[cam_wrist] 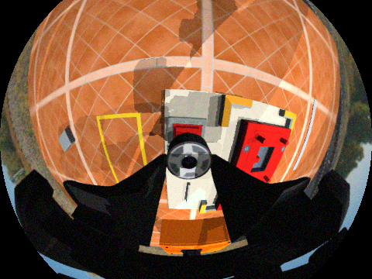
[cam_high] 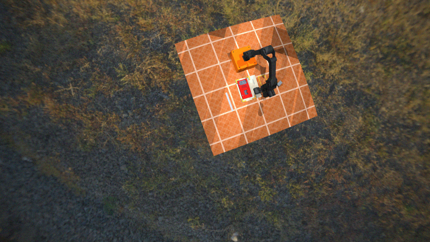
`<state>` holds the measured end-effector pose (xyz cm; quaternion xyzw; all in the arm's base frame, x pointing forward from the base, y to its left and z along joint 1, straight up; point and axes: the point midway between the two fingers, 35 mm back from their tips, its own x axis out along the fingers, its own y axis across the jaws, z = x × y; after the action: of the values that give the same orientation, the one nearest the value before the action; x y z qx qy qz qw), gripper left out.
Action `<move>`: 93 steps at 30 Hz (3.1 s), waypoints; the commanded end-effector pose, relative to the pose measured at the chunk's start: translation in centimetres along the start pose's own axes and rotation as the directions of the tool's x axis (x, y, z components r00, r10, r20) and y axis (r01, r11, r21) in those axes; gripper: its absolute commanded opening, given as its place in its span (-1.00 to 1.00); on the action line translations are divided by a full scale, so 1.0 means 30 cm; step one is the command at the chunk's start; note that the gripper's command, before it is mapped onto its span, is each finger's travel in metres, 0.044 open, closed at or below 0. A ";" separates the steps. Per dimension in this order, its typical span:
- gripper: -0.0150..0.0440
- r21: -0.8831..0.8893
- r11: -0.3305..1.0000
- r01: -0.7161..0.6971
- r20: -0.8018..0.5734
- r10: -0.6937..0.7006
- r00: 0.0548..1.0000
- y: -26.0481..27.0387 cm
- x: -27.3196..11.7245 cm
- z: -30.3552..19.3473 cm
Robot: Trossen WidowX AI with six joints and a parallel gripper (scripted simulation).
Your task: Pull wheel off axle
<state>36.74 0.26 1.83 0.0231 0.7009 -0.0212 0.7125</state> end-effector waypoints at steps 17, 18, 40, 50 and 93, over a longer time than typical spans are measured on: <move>-0.49 -0.002 1.000 0.001 0.007 -0.001 1.000 0.000 -0.028 0.002; -0.49 -0.002 1.000 0.001 0.007 -0.001 1.000 0.000 -0.029 0.002; -0.49 -0.002 1.000 0.001 0.010 -0.001 1.000 0.000 -0.131 0.000; -0.49 -0.001 1.000 -0.002 0.005 0.002 1.000 0.087 -0.143 -0.038; -0.49 -0.002 1.000 -0.008 0.005 0.008 1.000 0.365 0.183 -0.210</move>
<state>31.30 11.63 -2.47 0.0227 0.7003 -0.0160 0.7133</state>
